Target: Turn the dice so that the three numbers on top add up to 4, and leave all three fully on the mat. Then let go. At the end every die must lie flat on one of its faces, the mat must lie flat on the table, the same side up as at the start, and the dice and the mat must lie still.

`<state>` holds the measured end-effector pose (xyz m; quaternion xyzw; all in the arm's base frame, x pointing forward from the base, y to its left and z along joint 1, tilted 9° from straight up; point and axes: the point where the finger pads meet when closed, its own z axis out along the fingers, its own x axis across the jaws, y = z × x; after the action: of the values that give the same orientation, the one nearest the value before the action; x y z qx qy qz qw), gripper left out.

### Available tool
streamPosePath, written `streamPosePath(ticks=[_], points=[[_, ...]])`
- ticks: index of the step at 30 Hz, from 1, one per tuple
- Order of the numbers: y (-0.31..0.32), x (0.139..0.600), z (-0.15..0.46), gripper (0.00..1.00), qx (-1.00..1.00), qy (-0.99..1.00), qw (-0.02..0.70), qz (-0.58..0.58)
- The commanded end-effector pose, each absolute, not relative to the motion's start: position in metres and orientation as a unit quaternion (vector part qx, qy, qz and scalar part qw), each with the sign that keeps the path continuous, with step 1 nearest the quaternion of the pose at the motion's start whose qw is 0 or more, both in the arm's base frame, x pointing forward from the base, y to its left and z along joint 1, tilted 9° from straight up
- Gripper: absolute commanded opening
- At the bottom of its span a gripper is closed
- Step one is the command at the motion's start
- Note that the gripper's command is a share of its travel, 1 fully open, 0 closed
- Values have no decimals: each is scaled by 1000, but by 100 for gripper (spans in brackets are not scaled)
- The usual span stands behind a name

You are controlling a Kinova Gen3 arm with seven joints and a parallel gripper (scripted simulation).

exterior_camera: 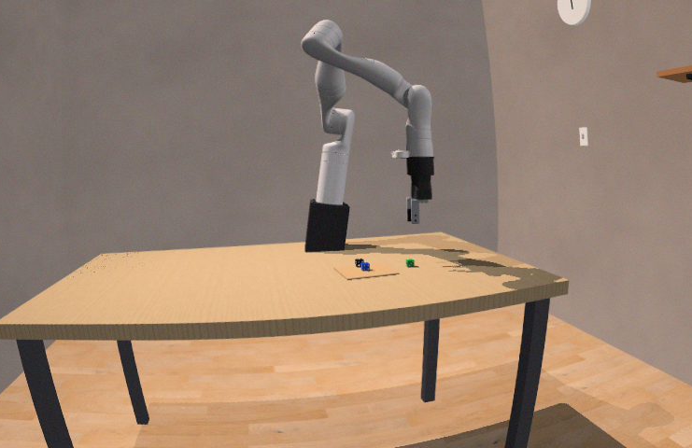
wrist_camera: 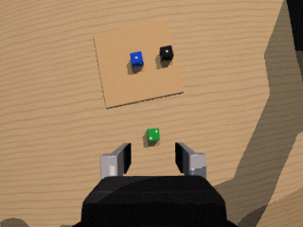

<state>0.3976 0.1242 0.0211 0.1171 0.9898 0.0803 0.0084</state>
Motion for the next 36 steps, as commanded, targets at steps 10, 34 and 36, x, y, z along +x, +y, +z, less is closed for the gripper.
streamPosePath(ticks=[10, 34, 36], points=[[125, 398, 22, 100, 117, 990, 9, 80], [123, 390, 7, 100, 299, 951, -12, 79], [123, 389, 5, 100, 334, 939, -16, 78]])
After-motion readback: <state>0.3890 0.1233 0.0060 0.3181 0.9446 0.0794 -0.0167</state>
